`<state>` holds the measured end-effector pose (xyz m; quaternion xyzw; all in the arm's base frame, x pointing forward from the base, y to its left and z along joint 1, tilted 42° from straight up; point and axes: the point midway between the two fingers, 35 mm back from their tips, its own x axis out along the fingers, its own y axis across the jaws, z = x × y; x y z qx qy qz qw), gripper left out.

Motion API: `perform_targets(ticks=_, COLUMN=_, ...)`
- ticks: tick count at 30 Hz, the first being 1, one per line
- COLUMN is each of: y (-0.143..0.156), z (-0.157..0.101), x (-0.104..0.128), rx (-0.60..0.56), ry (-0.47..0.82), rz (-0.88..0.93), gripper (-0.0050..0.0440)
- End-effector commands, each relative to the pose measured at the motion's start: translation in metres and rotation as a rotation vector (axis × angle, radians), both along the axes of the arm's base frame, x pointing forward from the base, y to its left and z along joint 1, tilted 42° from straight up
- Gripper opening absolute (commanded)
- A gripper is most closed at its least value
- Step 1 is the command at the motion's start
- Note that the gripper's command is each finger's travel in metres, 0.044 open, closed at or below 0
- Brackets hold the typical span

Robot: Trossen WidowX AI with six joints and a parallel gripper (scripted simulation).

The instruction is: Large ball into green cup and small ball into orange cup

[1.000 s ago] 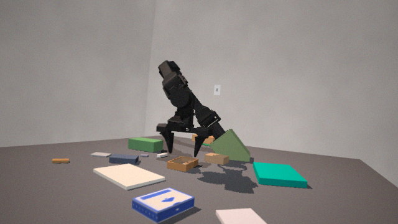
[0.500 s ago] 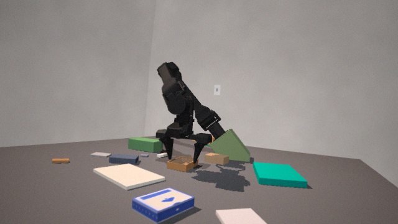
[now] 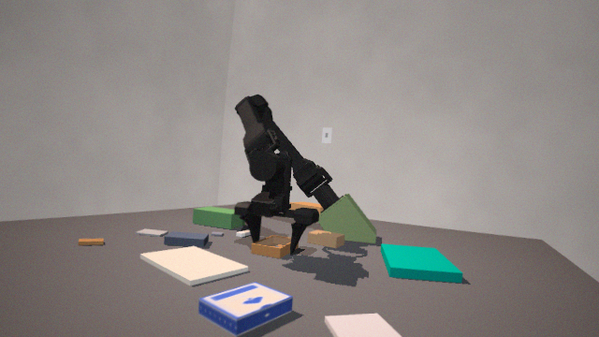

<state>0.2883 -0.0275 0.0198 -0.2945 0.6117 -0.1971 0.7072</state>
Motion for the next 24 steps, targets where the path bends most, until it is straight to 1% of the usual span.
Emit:
perform_targets(ticks=1, y=-0.001, z=-0.001, x=-0.001, rx=-0.007, ry=0.004, rz=0.001, gripper=0.0392)
perform_targets(ticks=14, y=-0.001, z=-0.001, x=-0.001, rx=-0.007, ry=0.004, rz=0.001, gripper=0.0305)
perform_targets(ticks=15, y=-0.001, z=-0.001, x=-0.001, rx=-0.007, ry=0.004, rz=0.001, gripper=0.0281)
perform_targets(ticks=17, y=-0.001, z=-0.001, x=-0.001, rx=-0.007, ry=0.004, rz=0.001, gripper=0.0281)
perform_targets(ticks=20, y=0.006, z=0.006, x=-0.002, rx=-0.005, ry=0.004, rz=0.001, gripper=0.0209)
perform_targets(ticks=24, y=0.022, z=0.024, x=-0.005, rx=-0.004, ry=0.005, rz=0.001, gripper=0.0113)
